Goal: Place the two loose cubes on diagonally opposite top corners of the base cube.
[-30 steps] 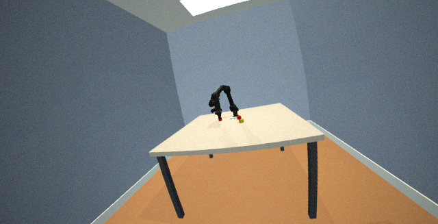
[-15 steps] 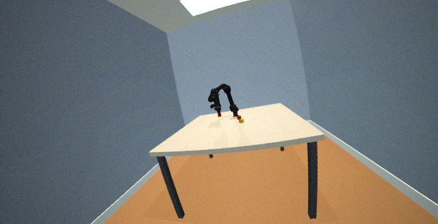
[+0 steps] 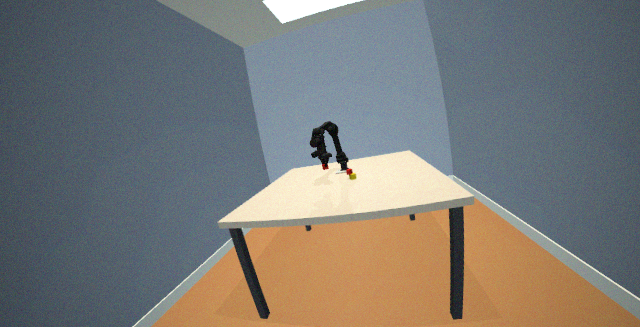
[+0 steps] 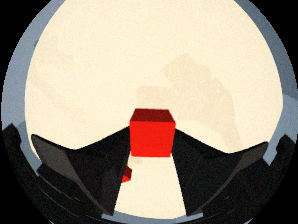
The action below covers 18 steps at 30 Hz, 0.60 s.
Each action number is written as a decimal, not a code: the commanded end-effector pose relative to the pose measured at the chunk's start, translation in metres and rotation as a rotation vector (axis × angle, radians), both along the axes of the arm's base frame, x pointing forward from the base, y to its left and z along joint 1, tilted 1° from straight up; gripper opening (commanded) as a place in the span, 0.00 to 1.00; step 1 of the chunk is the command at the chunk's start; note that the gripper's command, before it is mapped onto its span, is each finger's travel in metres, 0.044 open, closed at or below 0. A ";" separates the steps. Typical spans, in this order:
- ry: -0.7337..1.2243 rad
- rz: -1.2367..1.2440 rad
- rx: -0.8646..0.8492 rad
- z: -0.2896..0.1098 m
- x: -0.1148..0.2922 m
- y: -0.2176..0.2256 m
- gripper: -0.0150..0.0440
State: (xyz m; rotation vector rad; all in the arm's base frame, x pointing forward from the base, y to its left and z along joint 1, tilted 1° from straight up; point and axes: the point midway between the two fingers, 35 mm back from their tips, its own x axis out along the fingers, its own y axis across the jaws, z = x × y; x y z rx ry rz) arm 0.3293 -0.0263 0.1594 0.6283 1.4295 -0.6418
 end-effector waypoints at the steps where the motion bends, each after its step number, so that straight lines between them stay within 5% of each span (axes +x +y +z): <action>1: 0.005 0.139 -0.003 -0.001 -0.001 0.013 0.43; 18: 0.017 0.735 -0.020 -0.004 -0.007 0.067 0.43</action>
